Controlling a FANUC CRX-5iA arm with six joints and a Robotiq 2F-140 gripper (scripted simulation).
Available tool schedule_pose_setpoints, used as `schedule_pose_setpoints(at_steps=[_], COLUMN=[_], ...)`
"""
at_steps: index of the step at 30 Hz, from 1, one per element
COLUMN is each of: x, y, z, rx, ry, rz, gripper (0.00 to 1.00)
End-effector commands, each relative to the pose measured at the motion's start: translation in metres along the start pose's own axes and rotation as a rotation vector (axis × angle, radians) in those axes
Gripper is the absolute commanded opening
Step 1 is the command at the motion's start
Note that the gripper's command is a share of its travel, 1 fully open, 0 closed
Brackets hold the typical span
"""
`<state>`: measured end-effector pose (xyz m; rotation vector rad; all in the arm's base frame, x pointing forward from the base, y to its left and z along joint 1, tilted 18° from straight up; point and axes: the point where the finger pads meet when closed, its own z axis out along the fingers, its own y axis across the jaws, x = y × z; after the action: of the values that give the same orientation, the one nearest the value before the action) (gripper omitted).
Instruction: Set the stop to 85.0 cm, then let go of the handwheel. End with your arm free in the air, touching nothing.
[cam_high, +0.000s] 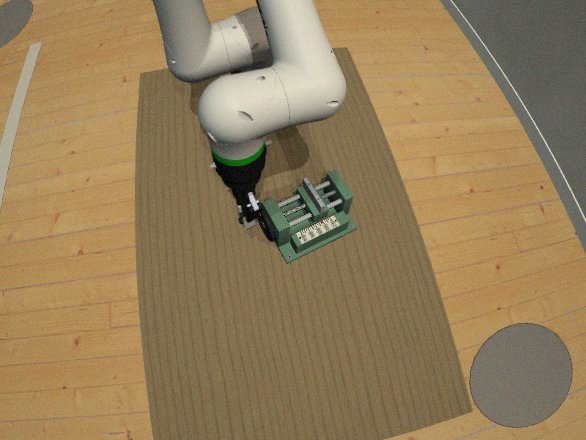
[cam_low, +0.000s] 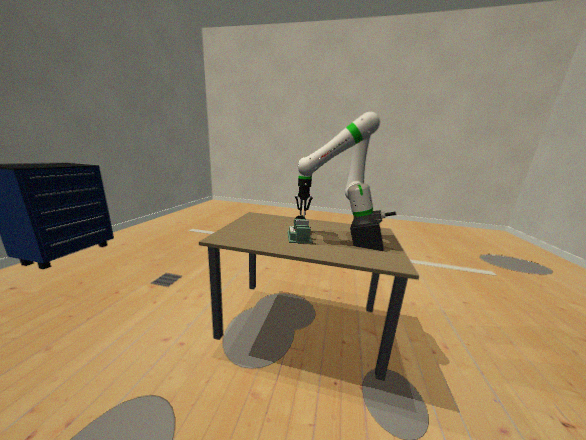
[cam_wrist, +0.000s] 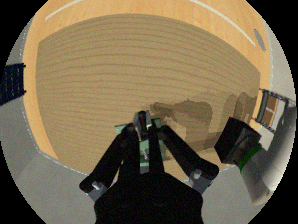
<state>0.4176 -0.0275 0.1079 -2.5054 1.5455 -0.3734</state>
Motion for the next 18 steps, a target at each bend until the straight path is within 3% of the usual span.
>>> schedule_pose_setpoints(at_steps=[1,18], x=[0.0,0.0], y=[-0.003,-0.014], z=[-0.002,-0.006], rx=[0.001,0.001], ry=[0.0,0.0], rz=[0.0,0.0], gripper=[0.04,0.04])
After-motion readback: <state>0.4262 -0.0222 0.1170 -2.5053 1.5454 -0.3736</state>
